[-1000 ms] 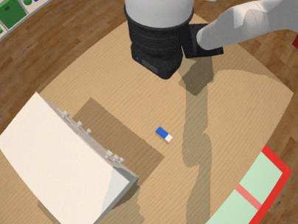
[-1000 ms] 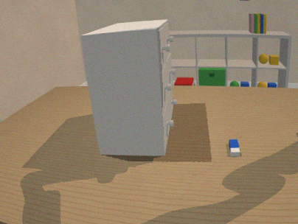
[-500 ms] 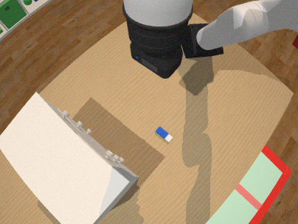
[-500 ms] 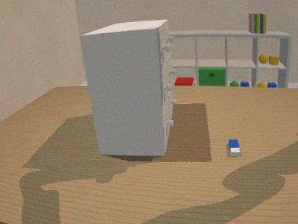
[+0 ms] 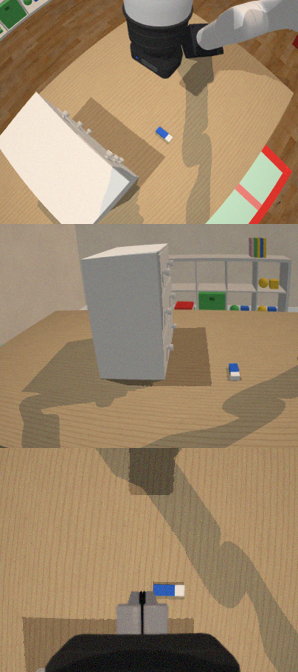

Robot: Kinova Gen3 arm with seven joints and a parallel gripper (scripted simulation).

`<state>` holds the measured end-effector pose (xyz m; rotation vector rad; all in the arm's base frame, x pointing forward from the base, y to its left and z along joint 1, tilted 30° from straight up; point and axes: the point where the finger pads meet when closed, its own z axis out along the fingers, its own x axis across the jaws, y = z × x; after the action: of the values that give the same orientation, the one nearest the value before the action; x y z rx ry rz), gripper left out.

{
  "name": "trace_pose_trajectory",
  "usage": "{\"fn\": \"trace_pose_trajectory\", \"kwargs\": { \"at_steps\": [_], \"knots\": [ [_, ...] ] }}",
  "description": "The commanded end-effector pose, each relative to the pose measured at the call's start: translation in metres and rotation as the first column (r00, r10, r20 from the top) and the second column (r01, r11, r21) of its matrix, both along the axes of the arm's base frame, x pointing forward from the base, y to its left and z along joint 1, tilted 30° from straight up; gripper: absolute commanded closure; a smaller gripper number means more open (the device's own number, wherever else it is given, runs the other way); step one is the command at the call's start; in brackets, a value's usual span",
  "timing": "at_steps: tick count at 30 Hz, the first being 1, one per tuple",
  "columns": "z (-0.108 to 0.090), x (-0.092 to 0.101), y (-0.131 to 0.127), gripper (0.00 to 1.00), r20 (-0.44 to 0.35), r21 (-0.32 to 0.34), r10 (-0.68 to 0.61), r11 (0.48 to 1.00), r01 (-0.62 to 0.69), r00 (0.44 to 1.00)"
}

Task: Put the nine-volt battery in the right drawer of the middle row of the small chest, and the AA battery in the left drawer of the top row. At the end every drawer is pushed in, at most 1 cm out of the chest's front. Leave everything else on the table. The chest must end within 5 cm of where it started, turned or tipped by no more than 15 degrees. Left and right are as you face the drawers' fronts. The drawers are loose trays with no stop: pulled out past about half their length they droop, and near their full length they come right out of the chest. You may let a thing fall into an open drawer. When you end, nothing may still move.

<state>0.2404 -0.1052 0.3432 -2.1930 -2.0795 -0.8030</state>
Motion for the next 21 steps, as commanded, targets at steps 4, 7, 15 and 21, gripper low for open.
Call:
{"fn": "trace_pose_trajectory", "kwargs": {
  "at_steps": [4, 7, 15, 21],
  "knots": [
    [0.0002, 0.0, -0.0004, 0.0, 0.001, 0.0, -0.001, 1.0, 0.001, 1.0],
    [0.0002, 0.0, -0.0004, 0.0, 0.001, 0.0, -0.001, 1.0, 0.001, 1.0],
    [0.0002, 0.0, -0.0004, 0.0, 0.001, 0.0, -0.001, 1.0, 0.001, 1.0],
    [0.0002, 0.0, -0.0004, 0.0, 0.001, 0.0, -0.001, 1.0, 0.001, 1.0]
  ]
}}
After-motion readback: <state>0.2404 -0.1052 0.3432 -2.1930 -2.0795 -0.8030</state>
